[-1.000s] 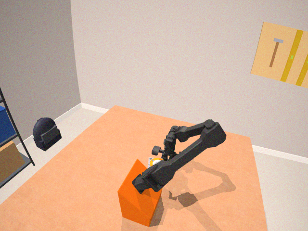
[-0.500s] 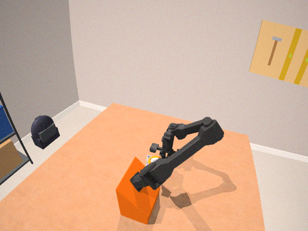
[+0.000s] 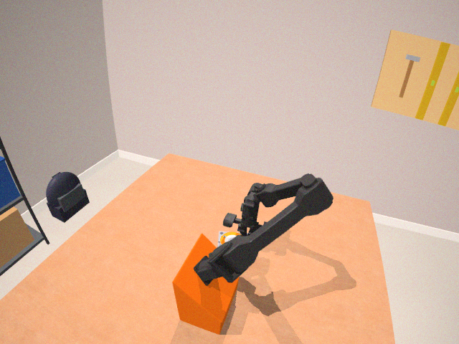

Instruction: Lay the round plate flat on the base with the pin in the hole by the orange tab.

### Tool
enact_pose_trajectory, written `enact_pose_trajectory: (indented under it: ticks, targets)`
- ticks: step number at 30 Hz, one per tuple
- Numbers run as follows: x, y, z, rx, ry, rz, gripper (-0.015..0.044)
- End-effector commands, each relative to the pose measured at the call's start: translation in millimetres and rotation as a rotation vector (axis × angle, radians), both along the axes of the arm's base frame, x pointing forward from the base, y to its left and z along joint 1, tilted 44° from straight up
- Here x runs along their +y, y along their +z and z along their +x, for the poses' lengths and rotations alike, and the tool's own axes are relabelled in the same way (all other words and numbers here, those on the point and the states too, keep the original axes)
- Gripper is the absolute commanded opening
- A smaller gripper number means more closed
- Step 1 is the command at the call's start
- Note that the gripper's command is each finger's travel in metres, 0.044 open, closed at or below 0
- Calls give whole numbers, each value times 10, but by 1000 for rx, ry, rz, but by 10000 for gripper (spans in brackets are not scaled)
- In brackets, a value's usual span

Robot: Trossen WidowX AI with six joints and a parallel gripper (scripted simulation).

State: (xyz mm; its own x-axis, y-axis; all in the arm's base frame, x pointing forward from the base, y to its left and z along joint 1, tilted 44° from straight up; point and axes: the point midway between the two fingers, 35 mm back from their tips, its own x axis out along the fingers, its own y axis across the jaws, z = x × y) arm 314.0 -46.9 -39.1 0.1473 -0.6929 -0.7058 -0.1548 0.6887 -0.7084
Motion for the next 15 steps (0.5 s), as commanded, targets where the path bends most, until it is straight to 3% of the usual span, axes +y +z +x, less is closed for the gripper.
enact_pose_trajectory:
  ticks: [1, 15]
  targets:
    - [51, 4, 97, -36, 0, 23, 0]
    - [69, -6, 114, -36, 0, 23, 0]
